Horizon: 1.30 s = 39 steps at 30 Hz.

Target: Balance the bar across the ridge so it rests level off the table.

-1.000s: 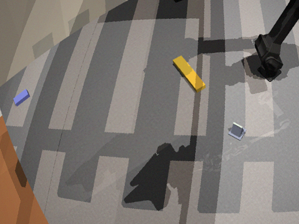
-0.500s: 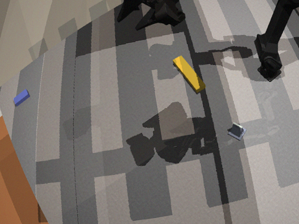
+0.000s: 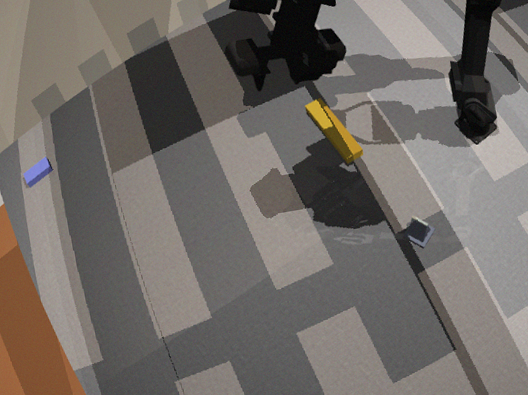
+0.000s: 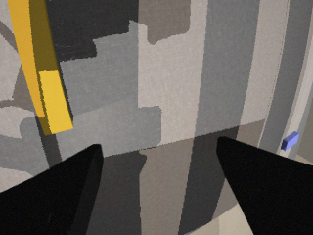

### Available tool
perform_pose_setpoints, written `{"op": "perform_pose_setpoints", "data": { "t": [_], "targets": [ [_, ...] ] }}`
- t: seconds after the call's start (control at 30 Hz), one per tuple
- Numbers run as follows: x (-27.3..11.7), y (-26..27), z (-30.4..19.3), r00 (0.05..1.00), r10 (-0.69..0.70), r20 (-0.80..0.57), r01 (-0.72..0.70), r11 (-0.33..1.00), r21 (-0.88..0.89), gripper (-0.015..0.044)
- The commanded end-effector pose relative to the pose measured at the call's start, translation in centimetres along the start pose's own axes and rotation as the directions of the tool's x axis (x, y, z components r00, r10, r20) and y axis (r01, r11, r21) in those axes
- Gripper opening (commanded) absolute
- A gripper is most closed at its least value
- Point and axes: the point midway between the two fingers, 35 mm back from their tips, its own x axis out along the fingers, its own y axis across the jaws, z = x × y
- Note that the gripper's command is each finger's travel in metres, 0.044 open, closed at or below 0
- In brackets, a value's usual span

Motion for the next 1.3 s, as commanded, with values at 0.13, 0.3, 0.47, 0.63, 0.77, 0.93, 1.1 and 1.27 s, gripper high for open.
{"op": "perform_pose_setpoints", "data": {
  "t": [0.13, 0.3, 0.47, 0.63, 0.77, 0.93, 1.1, 1.27],
  "targets": [
    [3.4, 6.3, 0.4, 0.948, 0.307, 0.084, -0.302, 0.951, -0.068, 0.0315],
    [3.8, 7.5, 0.5, 0.927, 0.362, 0.103, -0.354, 0.931, -0.086, 0.0315],
    [5.0, 7.8, 0.6, 0.927, 0.362, 0.103, -0.354, 0.931, -0.086, 0.0315],
    [7.6, 8.9, 0.9, 0.927, 0.362, 0.103, -0.354, 0.931, -0.086, 0.0315],
    [8.0, 9.1, 1.0, 0.927, 0.362, 0.103, -0.354, 0.931, -0.086, 0.0315],
    [8.4, 9.2, 1.0, 0.927, 0.362, 0.103, -0.354, 0.931, -0.086, 0.0315],
    [9.1, 9.5, 1.1, 0.927, 0.362, 0.103, -0.354, 0.931, -0.086, 0.0315],
    [9.9, 9.8, 1.2, 0.927, 0.362, 0.103, -0.354, 0.931, -0.086, 0.0315]
  ]
}}
